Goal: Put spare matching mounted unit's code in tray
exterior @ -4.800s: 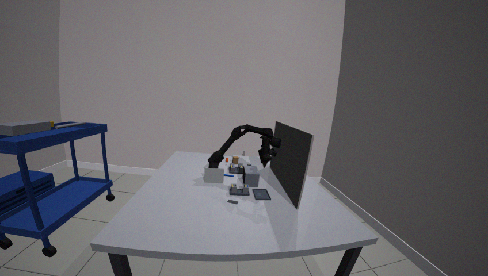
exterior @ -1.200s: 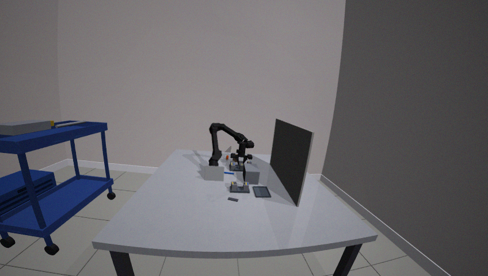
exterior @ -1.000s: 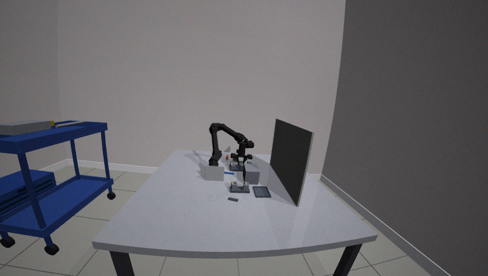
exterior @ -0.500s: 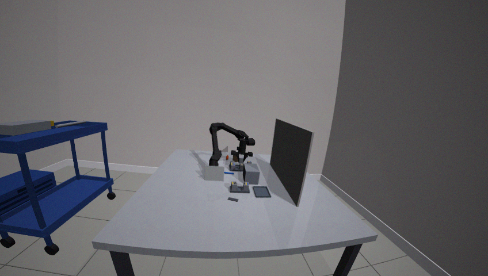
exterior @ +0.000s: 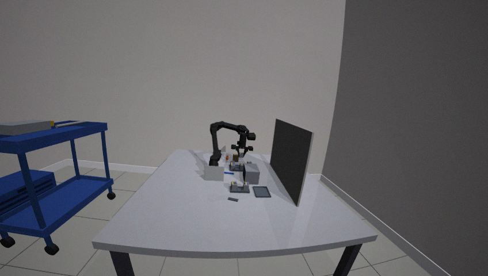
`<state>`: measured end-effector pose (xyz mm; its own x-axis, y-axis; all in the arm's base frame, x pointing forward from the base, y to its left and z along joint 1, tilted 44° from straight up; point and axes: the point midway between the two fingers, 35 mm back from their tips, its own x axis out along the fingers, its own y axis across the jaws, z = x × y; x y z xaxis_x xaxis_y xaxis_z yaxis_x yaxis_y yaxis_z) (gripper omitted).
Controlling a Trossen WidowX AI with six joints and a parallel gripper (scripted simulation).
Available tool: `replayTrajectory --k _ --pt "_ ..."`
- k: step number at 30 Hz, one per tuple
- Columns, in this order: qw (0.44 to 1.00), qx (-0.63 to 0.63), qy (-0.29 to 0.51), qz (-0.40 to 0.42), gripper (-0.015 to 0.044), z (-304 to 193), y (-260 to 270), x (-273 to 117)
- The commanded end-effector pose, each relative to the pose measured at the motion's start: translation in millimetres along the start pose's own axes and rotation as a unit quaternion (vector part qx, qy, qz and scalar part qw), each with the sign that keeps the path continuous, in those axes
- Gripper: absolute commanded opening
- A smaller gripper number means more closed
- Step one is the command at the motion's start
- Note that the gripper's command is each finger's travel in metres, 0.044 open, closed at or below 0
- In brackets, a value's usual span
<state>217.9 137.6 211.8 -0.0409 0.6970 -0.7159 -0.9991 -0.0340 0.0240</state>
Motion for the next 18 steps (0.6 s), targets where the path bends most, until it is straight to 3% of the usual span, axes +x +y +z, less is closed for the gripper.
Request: replayTrajectory --k 1,8,18 --pt "1.000 -0.003 -0.001 -0.004 0.0000 2.1 -0.3 -13.2" --pt "1.000 -0.004 -0.002 -0.005 0.0000 4.8 2.8 -33.2" --pt "1.000 -0.002 0.012 -0.012 0.0000 -25.9 -39.1 -39.1"
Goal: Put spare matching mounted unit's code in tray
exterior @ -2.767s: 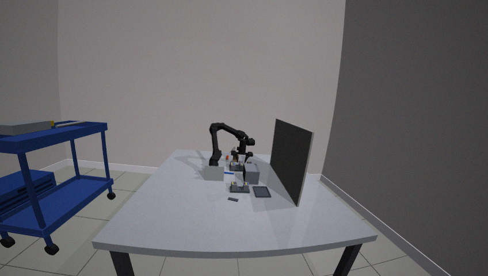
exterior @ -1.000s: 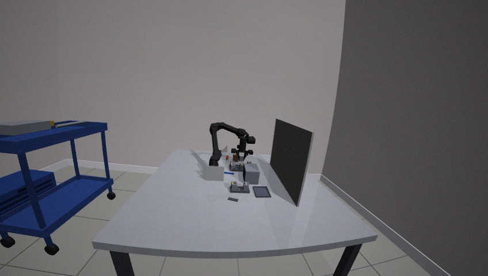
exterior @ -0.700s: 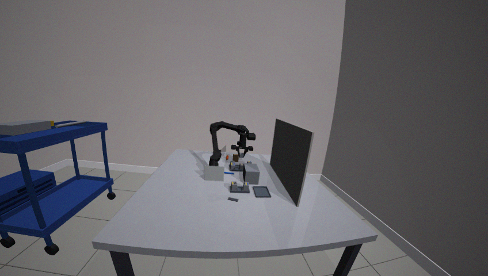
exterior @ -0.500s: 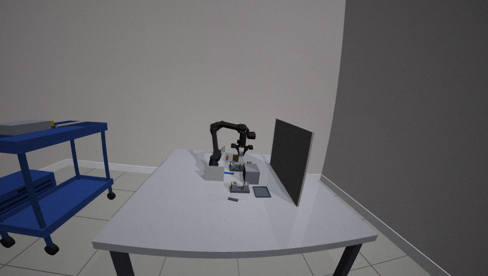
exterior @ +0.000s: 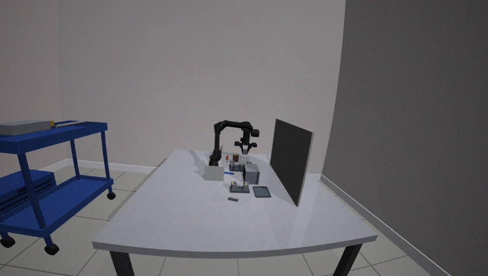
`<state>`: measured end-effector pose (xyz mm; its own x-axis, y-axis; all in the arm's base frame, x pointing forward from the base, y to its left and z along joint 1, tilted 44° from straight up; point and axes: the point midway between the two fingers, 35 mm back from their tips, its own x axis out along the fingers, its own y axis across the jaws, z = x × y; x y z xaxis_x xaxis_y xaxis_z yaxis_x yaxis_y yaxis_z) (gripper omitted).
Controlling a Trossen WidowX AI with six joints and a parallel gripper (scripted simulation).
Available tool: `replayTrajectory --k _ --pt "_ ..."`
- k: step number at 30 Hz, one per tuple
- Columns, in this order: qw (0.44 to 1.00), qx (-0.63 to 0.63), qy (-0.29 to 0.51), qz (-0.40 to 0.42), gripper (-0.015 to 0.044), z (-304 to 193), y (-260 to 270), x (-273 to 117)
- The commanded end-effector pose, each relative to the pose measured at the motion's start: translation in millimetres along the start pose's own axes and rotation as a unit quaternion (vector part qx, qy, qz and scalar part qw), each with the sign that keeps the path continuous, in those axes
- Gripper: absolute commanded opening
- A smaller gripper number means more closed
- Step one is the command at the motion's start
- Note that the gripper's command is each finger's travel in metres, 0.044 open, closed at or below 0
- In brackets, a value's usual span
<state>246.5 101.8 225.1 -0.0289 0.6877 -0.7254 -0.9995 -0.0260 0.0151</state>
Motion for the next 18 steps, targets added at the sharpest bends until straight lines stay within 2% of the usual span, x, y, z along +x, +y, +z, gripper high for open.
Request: replayTrajectory --k 1,18 --pt "1.000 0.000 0.006 -0.006 0.0000 -13.3 -16.3 -3.7" --pt "0.999 0.028 0.030 -0.004 0.0000 -95.7 -75.9 -10.7"
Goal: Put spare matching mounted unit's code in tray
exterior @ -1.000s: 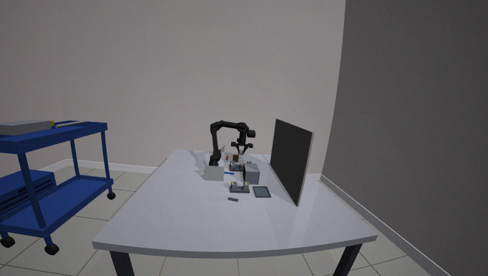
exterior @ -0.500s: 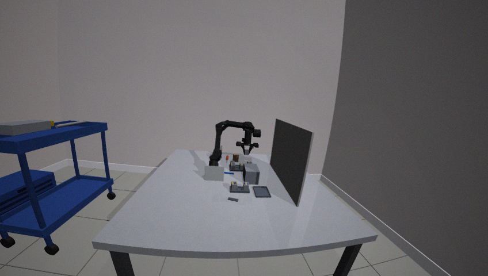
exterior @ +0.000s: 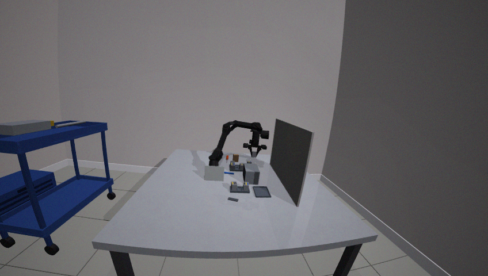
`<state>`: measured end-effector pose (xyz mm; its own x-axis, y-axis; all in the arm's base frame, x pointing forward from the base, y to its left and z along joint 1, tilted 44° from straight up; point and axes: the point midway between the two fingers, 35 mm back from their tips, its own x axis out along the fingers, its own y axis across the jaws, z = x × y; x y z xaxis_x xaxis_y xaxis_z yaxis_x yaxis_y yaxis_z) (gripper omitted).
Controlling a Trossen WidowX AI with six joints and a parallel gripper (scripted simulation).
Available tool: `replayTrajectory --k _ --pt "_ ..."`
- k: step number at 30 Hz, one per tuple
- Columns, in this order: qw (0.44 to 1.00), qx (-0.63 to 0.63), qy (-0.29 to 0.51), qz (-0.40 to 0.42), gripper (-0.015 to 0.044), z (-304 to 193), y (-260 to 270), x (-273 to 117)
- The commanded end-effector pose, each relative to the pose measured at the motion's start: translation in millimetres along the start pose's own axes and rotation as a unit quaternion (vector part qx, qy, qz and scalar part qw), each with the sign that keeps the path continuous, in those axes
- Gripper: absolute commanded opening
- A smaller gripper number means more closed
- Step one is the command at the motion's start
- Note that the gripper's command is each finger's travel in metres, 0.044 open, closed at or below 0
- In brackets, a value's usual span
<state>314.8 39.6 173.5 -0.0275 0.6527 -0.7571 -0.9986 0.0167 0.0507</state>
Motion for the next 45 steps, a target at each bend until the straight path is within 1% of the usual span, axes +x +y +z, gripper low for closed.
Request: replayTrajectory --k 1,12,23,34,45 --pt "1.000 0.002 0.007 -0.003 0.0000 -19.7 -12.2 -2.7" --pt "1.000 -0.004 0.009 -0.002 0.0000 -80.4 -41.6 -3.8" --pt "1.000 -0.012 0.006 -0.001 0.0000 -148.0 -59.0 -1.5" --pt "1.000 -0.021 -0.002 0.000 0.0000 -219.2 -63.3 5.8" --pt "0.999 -0.031 -0.015 -0.001 0.0000 -290.3 -54.3 19.1"
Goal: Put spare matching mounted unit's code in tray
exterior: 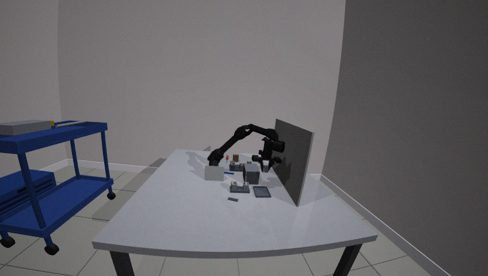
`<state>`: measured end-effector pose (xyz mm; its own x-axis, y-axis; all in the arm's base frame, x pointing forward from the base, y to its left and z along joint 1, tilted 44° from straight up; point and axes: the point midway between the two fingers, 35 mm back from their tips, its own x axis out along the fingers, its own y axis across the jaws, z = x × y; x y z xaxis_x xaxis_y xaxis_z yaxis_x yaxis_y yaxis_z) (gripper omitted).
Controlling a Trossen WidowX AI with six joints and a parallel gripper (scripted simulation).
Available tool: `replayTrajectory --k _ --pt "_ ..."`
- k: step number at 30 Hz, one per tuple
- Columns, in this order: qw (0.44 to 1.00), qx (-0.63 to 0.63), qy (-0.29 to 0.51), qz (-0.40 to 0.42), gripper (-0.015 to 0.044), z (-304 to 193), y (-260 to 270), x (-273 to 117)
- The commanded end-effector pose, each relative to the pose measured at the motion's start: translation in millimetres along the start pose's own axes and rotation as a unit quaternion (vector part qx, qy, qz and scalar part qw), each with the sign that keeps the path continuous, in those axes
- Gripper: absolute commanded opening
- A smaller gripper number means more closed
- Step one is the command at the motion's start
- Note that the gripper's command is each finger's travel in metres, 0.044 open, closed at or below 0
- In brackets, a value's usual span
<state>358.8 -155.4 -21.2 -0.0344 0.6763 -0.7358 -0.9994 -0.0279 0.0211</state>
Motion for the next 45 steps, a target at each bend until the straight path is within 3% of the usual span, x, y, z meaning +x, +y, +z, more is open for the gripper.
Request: replayTrajectory --k 1,45 --pt "1.000 -0.006 -0.001 -0.004 0.0000 -23.9 5.4 1.0" --pt "1.000 -0.009 -0.004 -0.006 0.0000 -41.2 6.2 33.5"
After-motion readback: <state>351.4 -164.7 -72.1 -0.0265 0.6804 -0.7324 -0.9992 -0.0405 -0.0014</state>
